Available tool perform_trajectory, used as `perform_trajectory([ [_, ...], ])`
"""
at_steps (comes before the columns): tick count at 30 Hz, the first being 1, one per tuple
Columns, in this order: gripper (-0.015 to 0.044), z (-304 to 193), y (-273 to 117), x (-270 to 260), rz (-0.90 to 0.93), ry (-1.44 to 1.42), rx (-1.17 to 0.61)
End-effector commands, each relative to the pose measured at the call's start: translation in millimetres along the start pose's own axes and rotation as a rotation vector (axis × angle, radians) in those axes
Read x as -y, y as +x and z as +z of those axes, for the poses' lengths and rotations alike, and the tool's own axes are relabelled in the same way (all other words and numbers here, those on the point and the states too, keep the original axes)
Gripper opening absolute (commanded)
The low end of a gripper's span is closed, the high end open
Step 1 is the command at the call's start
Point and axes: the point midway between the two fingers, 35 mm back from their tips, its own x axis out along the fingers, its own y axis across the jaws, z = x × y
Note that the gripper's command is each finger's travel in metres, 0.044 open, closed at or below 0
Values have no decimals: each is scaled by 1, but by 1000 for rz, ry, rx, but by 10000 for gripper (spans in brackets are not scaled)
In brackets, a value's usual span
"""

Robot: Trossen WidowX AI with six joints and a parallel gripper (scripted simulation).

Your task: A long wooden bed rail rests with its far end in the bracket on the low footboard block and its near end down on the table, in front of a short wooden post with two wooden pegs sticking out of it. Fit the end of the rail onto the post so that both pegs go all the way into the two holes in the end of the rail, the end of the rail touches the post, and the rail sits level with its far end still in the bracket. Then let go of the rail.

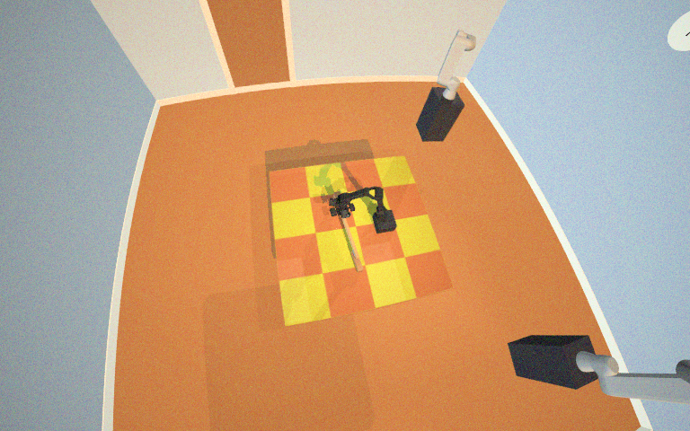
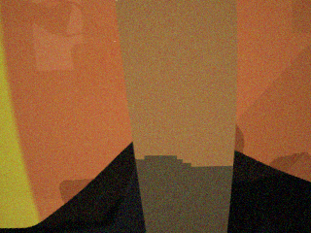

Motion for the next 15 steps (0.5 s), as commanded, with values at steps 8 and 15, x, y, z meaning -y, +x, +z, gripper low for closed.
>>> perform_trajectory([
  [8,0,-5,-3,2,-5,-4,-2],
  [15,0,-7,-3,3,-5,-4,-2],
])
